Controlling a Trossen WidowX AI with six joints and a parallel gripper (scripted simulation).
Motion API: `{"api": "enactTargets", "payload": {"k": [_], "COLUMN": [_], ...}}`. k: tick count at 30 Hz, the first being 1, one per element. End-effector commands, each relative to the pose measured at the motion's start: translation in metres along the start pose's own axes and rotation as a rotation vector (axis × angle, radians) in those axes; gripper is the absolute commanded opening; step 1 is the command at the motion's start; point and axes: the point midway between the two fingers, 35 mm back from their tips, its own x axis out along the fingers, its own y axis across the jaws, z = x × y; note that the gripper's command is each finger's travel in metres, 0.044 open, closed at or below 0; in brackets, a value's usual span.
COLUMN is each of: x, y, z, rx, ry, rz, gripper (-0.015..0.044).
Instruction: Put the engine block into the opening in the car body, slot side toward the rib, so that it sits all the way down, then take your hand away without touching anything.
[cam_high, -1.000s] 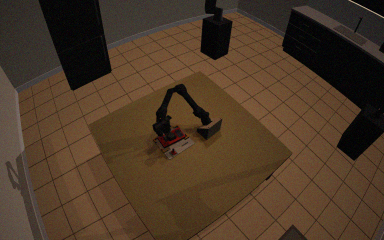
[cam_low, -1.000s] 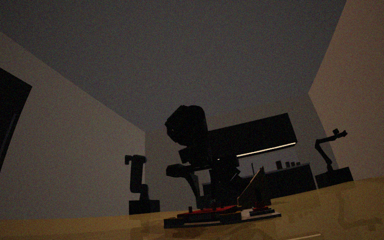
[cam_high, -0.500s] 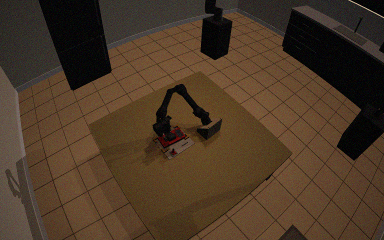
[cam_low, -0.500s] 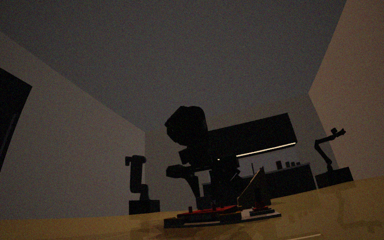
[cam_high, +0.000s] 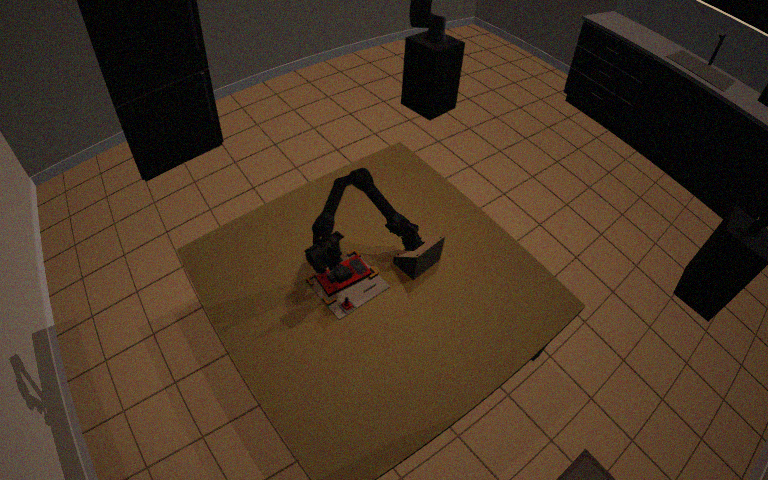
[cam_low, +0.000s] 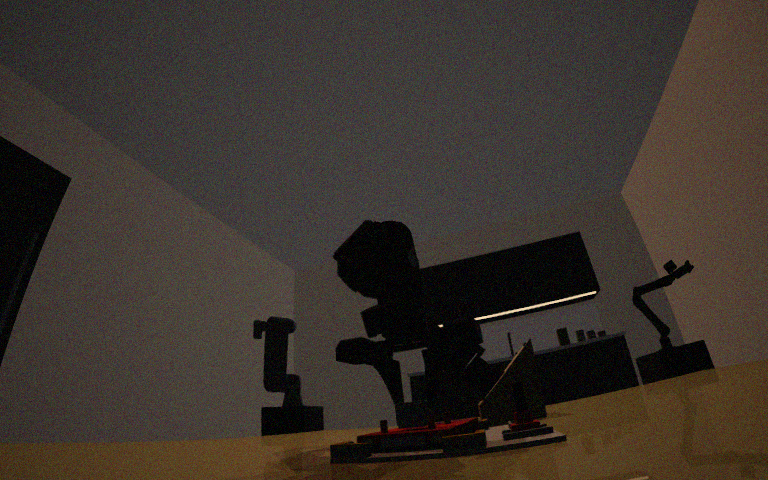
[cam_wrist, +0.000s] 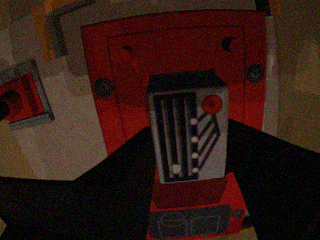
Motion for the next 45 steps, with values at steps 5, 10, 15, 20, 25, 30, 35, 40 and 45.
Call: {"api": "enactTargets", "payload": {"k": [5,10,15,20,25,30,35,40,45], "x": [0.0012,0.0019,0.0026,0.0033,0.0040,0.0046,0.0053,0.0060,0.0067], "y": [-0.0004,-0.0004,-0.0004,-0.0005,-0.0005,-0.0005,-0.0005,-0.0006,-0.0006], "z": [0.0002,0.0002,0.0002,0.0002,0.0002,0.0002,0.0002,0.0002,0.0002], "rx": [-0.005,-0.005,-0.005,-0.005,-0.005,-0.005,-0.005,-0.005,-0.005], "ry": [-0.002,-0.002,-0.002,-0.002,-0.002,-0.002,-0.002,-0.002,-0.002], "rz": [-0.005,-0.005,-0.005,-0.005,-0.005,-0.005,-0.005,-0.005,-0.005], "gripper": [0.0159,0.0159,0.0159,0.0159,0.0159,0.0159,0.0159,0.0159,0.0159]}}
